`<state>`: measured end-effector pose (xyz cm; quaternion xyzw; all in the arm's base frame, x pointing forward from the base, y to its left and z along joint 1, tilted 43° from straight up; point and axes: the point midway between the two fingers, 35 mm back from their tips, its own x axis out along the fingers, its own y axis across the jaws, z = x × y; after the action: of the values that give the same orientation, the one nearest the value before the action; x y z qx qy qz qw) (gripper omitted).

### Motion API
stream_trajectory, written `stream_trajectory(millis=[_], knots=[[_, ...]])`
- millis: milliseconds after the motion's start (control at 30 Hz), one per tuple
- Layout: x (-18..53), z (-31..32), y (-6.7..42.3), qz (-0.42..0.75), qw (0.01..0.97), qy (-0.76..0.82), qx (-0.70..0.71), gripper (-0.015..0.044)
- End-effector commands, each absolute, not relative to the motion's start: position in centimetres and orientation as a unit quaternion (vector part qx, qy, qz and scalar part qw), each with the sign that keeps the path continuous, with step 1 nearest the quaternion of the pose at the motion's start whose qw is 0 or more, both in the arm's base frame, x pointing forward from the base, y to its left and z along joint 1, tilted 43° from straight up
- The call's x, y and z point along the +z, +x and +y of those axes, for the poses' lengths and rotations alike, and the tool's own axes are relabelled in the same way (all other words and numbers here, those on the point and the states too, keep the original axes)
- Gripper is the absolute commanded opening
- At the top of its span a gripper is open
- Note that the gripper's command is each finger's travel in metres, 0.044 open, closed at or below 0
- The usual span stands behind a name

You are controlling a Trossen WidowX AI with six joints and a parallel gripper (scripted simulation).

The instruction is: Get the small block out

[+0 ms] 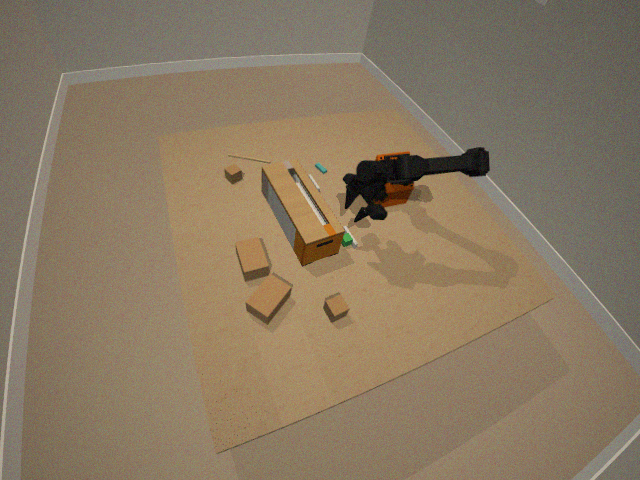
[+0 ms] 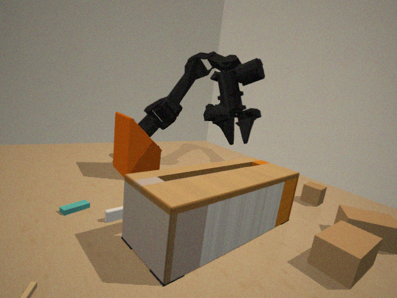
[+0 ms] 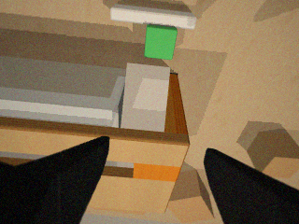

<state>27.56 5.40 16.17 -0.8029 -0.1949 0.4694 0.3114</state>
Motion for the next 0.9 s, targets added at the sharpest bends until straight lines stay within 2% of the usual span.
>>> stream_trajectory(millis=[0,267,867], knots=[[16.1,5.5,27.5,-0.198,0.303,-0.808,0.465,0.0285],[9.4,11.5,27.9,-0.199,0.304,-0.808,0.464,0.0285],[7.7,13.1,28.2,-0.199,0.304,-0.808,0.464,0.0285]])
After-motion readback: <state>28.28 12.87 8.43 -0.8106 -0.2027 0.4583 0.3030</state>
